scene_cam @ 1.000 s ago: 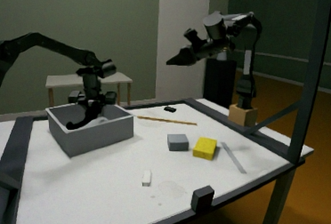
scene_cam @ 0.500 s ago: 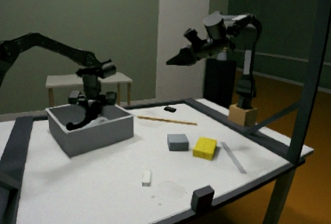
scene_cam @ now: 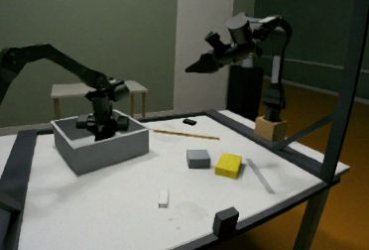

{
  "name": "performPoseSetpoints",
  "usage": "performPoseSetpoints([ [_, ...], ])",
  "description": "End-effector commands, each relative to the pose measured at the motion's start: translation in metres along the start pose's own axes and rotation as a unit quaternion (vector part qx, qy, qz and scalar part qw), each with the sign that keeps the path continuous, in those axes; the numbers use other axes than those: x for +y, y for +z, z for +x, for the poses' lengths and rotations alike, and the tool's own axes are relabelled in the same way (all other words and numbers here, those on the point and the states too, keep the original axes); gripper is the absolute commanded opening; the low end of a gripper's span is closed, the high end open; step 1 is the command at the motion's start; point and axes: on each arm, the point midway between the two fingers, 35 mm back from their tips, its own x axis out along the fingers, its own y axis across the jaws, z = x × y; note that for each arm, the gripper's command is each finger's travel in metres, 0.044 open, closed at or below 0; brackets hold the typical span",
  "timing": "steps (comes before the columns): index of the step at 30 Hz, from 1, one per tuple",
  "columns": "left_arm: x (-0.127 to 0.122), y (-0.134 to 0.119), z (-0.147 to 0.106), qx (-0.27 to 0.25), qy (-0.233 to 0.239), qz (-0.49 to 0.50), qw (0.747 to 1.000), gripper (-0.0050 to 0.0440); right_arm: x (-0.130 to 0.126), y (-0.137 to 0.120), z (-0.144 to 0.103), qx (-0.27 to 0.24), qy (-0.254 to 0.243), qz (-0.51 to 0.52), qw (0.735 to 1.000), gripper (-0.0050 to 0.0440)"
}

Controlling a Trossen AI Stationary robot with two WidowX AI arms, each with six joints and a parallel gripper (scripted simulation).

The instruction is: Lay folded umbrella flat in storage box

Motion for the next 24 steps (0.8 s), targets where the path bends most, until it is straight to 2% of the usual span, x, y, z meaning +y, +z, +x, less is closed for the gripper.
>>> performPoseSetpoints([
  [1,-0.002,0.002,0.009,-0.015,-0.009,-0.004,1.0,-0.005,-0.001,0.01,-0.005,-0.007,0.005,0.012,1.0,0.04],
  [4,-0.002,0.004,0.006,-0.02,-0.014,-0.006,1.0,-0.005,-0.001,0.01,-0.005,-0.007,0.005,0.012,1.0,0.04],
  [8,-0.002,0.0,0.016,-0.017,-0.011,-0.005,1.0,-0.005,-0.001,0.01,-0.005,-0.007,0.005,0.012,1.0,0.04],
  [24,-0.006,0.004,0.01,-0.022,-0.019,-0.007,1.0,-0.005,-0.001,0.01,-0.005,-0.007,0.005,0.012,1.0,0.04],
])
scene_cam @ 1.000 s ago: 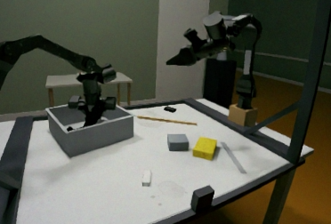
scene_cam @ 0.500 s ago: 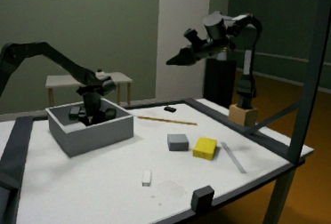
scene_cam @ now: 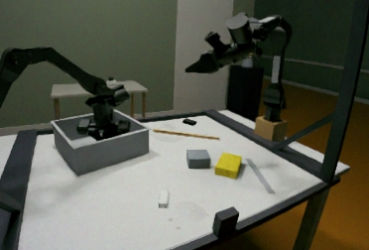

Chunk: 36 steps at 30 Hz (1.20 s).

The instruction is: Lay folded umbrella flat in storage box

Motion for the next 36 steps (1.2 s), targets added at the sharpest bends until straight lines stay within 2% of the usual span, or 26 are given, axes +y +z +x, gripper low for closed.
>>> performPoseSetpoints([
  [1,-0.003,0.007,-0.008,-0.011,-0.01,-0.004,1.0,0.0024,-0.001,0.01,-0.005,-0.007,0.005,0.012,1.0,0.04],
  [11,-0.003,0.007,-0.008,-0.011,-0.01,-0.004,1.0,0.0264,-0.001,0.01,-0.005,-0.007,0.005,0.012,1.0,0.04],
  [13,-0.003,0.007,-0.008,-0.011,-0.01,-0.004,1.0,0.0264,-0.001,0.01,-0.005,-0.007,0.005,0.012,1.0,0.04],
  [20,-0.003,0.007,-0.008,-0.011,-0.01,-0.004,1.0,0.0432,-0.001,0.01,-0.005,-0.007,0.005,0.012,1.0,0.04],
  [30,-0.002,0.008,-0.012,-0.013,-0.01,-0.004,1.0,0.044,-0.001,0.01,-0.005,-0.007,0.005,0.012,1.0,0.04],
  [36,-0.006,0.011,-0.032,-0.02,-0.018,-0.008,1.0,0.044,-0.001,0.01,-0.005,-0.007,0.005,0.012,1.0,0.04],
])
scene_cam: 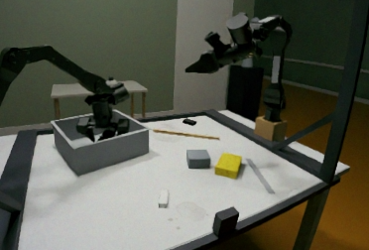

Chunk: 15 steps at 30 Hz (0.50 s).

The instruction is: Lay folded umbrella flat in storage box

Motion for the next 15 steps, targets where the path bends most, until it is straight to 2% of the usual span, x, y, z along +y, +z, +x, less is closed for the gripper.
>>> performPoseSetpoints([
  [1,-0.007,0.012,-0.027,-0.021,-0.019,-0.007,1.0,0.0421,-0.001,0.01,-0.005,-0.007,0.005,0.012,1.0,0.04],
  [6,-0.006,0.011,-0.057,-0.021,-0.019,-0.007,1.0,0.0421,-0.001,0.01,-0.005,-0.007,0.005,0.012,1.0,0.04],
  [9,-0.005,0.009,-0.092,-0.02,-0.019,-0.007,1.0,0.0421,-0.001,0.01,-0.005,-0.007,0.005,0.012,1.0,0.04],
  [11,-0.005,0.009,-0.092,-0.02,-0.019,-0.007,1.0,0.0421,-0.001,0.01,-0.005,-0.007,0.005,0.012,1.0,0.04],
  [15,-0.004,0.008,-0.139,-0.021,-0.022,-0.008,1.0,0.0421,-0.001,0.01,-0.005,-0.007,0.005,0.012,1.0,0.04],
])
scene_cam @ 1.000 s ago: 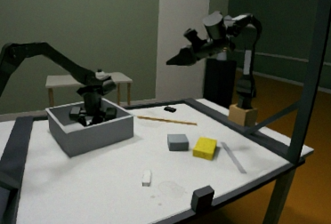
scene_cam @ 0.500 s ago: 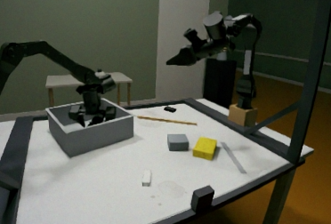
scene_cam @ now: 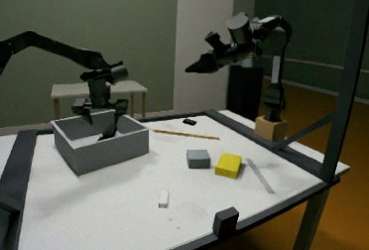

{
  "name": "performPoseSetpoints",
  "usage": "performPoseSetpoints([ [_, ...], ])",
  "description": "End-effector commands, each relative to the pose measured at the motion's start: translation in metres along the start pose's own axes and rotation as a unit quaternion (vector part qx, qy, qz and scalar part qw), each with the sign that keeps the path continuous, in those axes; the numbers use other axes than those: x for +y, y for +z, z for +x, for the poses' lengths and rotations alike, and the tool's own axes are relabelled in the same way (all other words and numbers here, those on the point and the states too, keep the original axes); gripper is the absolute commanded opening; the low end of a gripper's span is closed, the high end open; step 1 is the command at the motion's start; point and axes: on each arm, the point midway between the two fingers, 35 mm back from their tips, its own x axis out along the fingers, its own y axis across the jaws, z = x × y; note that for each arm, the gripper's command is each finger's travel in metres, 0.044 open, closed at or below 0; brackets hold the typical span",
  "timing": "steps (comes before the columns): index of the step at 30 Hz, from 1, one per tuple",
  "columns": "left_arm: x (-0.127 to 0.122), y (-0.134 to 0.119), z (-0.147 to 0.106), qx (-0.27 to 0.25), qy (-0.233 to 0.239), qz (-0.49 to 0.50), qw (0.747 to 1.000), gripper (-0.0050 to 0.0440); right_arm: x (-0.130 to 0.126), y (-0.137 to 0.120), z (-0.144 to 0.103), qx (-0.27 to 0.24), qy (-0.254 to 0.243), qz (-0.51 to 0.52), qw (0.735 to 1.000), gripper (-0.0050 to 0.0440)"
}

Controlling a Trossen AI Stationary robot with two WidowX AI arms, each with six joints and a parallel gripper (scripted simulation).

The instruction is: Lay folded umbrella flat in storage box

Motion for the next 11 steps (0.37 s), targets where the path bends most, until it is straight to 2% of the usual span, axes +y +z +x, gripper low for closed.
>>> performPoseSetpoints([
  [1,-0.0034,0.0073,-0.0598,-0.017,-0.016,-0.007,1.0,0.0421,-0.0008,0.0097,-0.0051,-0.007,0.005,0.012,1.0,0.04],
  [11,-0.0031,0.007,-0.0625,-0.016,-0.016,-0.007,1.0,0.0421,-0.0008,0.0097,-0.0051,-0.007,0.005,0.012,1.0,0.04],
])
